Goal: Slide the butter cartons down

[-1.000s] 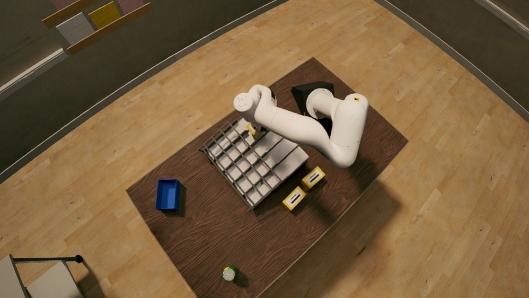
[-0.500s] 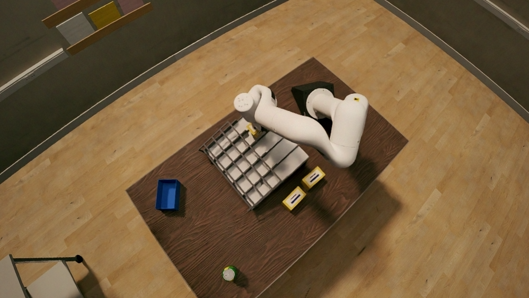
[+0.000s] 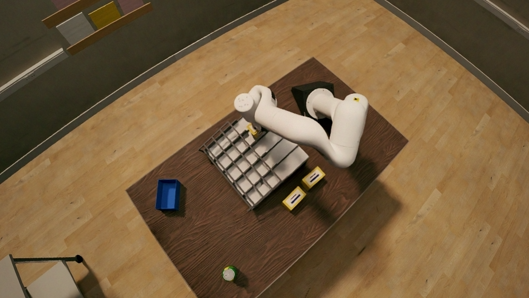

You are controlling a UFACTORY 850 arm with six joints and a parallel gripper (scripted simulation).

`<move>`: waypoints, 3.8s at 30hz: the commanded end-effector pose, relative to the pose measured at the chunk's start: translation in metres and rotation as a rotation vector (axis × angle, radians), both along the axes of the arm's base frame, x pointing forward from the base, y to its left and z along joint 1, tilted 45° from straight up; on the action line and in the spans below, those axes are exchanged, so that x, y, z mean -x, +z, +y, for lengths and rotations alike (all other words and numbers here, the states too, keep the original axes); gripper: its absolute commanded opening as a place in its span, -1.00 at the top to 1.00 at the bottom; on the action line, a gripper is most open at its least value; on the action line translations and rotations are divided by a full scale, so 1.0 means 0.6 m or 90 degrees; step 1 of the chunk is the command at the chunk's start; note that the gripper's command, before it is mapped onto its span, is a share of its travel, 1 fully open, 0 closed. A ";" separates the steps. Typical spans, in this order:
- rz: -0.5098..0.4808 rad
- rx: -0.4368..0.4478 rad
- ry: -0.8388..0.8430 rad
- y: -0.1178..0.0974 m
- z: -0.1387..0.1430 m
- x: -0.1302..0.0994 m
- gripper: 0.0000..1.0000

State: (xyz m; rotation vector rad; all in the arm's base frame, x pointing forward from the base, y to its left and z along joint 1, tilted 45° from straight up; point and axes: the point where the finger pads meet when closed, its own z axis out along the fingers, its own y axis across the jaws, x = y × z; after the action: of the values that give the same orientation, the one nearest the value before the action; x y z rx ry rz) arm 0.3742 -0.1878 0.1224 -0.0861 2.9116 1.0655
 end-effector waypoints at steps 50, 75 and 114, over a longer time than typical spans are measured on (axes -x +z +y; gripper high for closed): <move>-0.001 0.001 0.000 -0.009 0.008 -0.001 1.00; -0.001 0.001 0.000 -0.015 0.013 -0.002 1.00; -0.001 0.001 0.000 -0.022 0.018 -0.002 1.00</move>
State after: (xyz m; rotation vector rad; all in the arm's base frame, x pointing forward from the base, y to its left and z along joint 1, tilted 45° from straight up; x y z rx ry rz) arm 0.3750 -0.1767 0.1092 -0.0861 2.9117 1.0654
